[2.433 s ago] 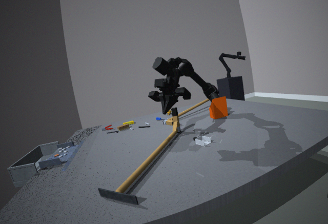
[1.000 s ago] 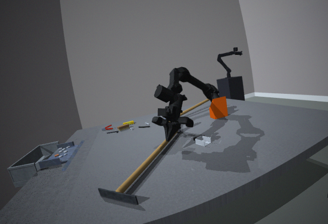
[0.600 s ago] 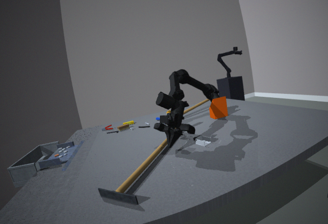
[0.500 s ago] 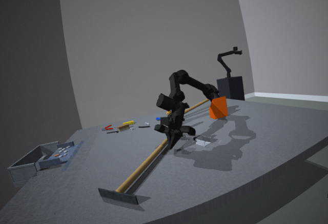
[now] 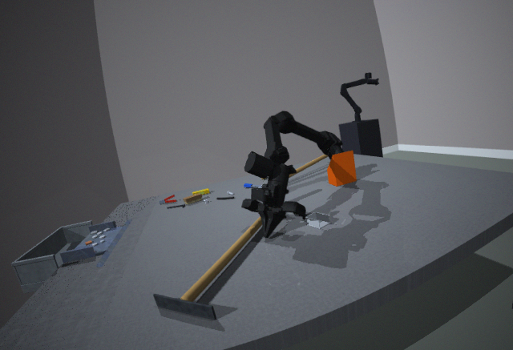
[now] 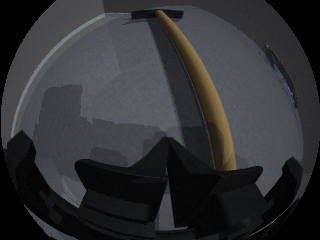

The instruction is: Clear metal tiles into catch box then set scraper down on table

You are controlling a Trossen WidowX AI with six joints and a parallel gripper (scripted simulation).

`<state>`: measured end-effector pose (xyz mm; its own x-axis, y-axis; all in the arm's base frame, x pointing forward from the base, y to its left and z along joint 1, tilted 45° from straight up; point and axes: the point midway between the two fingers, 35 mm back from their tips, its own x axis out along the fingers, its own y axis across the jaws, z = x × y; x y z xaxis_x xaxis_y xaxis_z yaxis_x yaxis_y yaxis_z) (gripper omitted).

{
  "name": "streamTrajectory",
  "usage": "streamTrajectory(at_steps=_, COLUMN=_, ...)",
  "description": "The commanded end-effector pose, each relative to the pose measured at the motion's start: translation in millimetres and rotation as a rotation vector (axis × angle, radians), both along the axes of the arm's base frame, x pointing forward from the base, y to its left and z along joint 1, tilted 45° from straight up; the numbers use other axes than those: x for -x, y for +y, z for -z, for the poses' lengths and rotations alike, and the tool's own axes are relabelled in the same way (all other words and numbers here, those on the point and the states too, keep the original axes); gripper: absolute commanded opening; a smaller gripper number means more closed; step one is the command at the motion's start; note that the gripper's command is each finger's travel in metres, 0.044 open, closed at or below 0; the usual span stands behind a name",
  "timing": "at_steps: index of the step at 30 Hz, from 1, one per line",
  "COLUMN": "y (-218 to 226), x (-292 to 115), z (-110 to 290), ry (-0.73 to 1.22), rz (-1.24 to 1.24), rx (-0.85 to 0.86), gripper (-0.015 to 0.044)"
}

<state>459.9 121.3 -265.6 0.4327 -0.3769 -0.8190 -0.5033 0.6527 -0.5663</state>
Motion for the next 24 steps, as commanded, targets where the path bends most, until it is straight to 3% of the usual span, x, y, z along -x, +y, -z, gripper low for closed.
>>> streamTrajectory(at_steps=1, y=-1, x=-4, z=-2, ry=0.002, rz=-0.005, rx=-0.001, gripper=0.0)
streamTrajectory(at_steps=24, y=-12, x=-21, z=-10, ry=0.002, rz=-0.004, rx=0.0, gripper=0.0)
